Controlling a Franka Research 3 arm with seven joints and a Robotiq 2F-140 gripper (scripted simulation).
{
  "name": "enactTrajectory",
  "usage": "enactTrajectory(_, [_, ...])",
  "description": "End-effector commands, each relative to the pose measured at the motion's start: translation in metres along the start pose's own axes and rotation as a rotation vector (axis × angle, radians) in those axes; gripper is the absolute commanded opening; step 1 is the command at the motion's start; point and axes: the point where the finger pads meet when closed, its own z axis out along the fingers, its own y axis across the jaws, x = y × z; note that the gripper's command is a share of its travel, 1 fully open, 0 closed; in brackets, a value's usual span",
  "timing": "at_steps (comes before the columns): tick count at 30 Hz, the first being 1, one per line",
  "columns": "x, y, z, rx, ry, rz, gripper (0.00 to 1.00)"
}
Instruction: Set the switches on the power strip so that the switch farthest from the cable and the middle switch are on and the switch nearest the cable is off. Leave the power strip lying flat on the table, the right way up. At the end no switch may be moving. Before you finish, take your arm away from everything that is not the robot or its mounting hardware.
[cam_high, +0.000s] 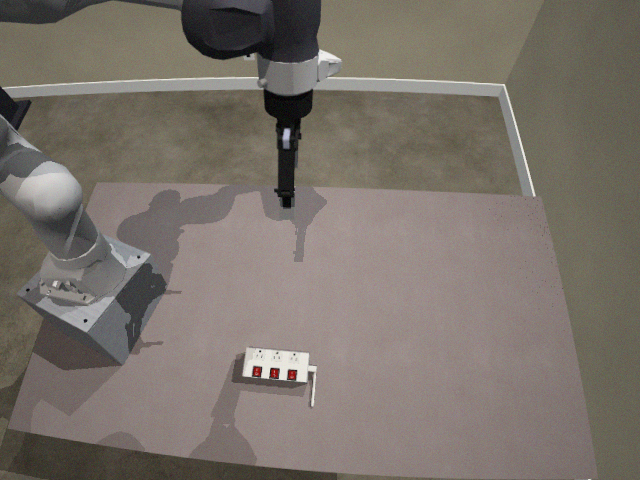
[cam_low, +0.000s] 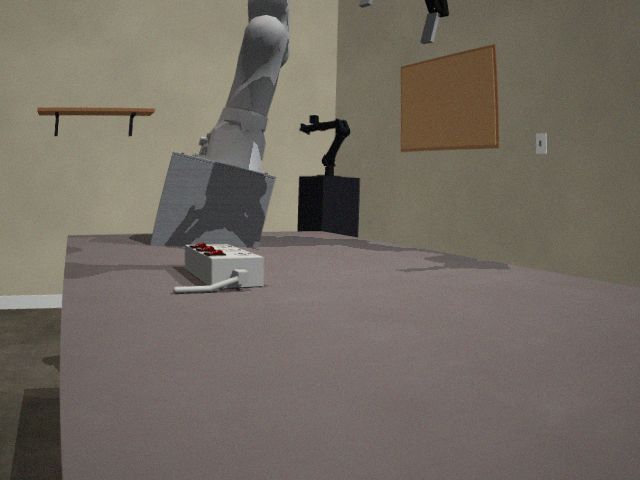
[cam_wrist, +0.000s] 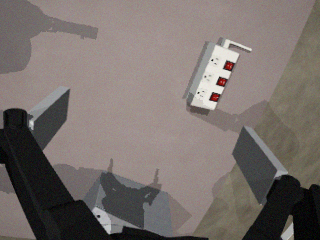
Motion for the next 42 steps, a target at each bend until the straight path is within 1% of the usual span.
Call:
enactTrajectory(1, [0.035,0.037,0.02,0.089,0.054,-0.259,1.0])
enactTrajectory(2, [0.037,0.064,0.039,0.104,0.065,-0.256,1.0])
enactTrajectory(3, [0.041,0.07,0.042,0.108,0.067,-0.26,1.0])
enactTrajectory(4, [0.041,0.07,0.042,0.11,0.068,-0.261,1.0])
enactTrajectory(5, [0.043,0.1,0.067,0.123,0.078,-0.257,1.0])
enactTrajectory(6, [0.043,0.1,0.067,0.127,0.082,-0.262,1.0])
enactTrajectory(7, [0.042,0.126,0.091,0.137,0.091,-0.26,1.0])
enactTrajectory(11, [0.043,0.127,0.092,0.144,0.096,-0.265,1.0])
enactTrajectory(12, [0.041,0.151,0.119,0.16,0.114,-0.281,1.0])
enactTrajectory(13, [0.041,0.151,0.119,0.165,0.122,-0.297,1.0])
enactTrajectory(14, [0.036,0.171,0.146,0.175,0.135,-0.307,1.0])
enactTrajectory(16, [0.036,0.171,0.146,0.184,0.142,-0.329,1.0])
enactTrajectory(17, [0.03,0.187,0.173,0.193,0.153,-0.336,1.0])
enactTrajectory(19, [0.03,0.187,0.173,0.205,0.165,-0.36,1.0])
enactTrajectory(20, [0.022,0.2,0.199,0.216,0.178,-0.37,1.0])
enactTrajectory(22, [0.022,0.2,0.199,0.231,0.192,-0.404,1.0])
enactTrajectory(23, [0.014,0.21,0.224,0.244,0.208,-0.419,1.0])
enactTrajectory(25, [0.014,0.21,0.224,0.26,0.221,-0.458,1.0])
enactTrajectory(26, [0.006,0.217,0.247,0.273,0.236,-0.475,1.0])
enactTrajectory(28, [0.006,0.217,0.247,0.273,0.236,-0.475,1.0])
enactTrajectory(29, [-0.003,0.222,0.269,0.295,0.257,-0.523,1.0])
enactTrajectory(30, [-0.011,0.224,0.289,0.304,0.27,-0.544,1.0])
enactTrajectory(31, [-0.011,0.224,0.289,0.31,0.276,-0.567,1.0])
enactTrajectory(33, [-0.026,0.226,0.322,0.332,0.298,-0.605,1.0])
enactTrajectory(34, [-0.026,0.226,0.322,0.337,0.302,-0.625,1.0])
enactTrajectory(35, [-0.033,0.225,0.335,0.346,0.312,-0.642,1.0])
enactTrajectory(37, [-0.043,0.222,0.356,0.361,0.331,-0.679,1.0])
enactTrajectory(39, [-0.051,0.22,0.37,0.372,0.348,-0.719,1.0])
enactTrajectory(42, [-0.056,0.217,0.379,0.38,0.373,-0.785,1.0])
